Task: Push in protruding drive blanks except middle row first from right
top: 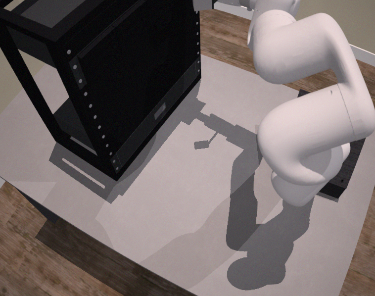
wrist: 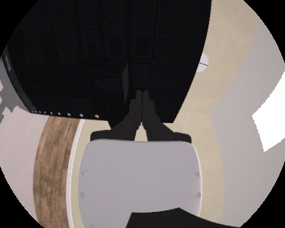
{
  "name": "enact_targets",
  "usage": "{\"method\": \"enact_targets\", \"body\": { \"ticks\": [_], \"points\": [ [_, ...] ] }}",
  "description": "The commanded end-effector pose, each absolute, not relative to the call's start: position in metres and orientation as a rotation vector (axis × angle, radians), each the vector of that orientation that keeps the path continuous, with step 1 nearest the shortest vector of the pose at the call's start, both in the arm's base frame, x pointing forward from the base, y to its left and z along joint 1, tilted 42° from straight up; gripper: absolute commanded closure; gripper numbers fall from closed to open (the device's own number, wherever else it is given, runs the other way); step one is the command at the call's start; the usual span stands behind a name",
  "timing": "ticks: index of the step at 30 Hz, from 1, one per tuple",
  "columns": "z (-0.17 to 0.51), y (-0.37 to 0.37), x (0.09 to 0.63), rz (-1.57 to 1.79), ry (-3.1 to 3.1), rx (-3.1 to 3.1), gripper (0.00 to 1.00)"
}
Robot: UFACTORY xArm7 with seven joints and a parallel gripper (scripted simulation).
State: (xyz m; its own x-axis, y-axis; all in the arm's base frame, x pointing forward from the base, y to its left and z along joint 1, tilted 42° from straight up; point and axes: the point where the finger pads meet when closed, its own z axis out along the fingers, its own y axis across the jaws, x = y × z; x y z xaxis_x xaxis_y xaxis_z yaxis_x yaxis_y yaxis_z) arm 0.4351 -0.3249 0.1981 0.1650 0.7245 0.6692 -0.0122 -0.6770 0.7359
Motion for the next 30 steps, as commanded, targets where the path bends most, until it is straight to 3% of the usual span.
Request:
{"method": "enact_targets", "body": {
  "ticks": [1, 15, 30],
  "points": [
    [0.2, -0.326, 0.438, 1.568, 0.678, 1.836, 1.0],
    [0.201, -0.325, 0.432, 1.568, 0.678, 1.836, 1.0],
    [0.208, -0.316, 0.363, 1.568, 0.678, 1.836, 1.0]
  ]
}}
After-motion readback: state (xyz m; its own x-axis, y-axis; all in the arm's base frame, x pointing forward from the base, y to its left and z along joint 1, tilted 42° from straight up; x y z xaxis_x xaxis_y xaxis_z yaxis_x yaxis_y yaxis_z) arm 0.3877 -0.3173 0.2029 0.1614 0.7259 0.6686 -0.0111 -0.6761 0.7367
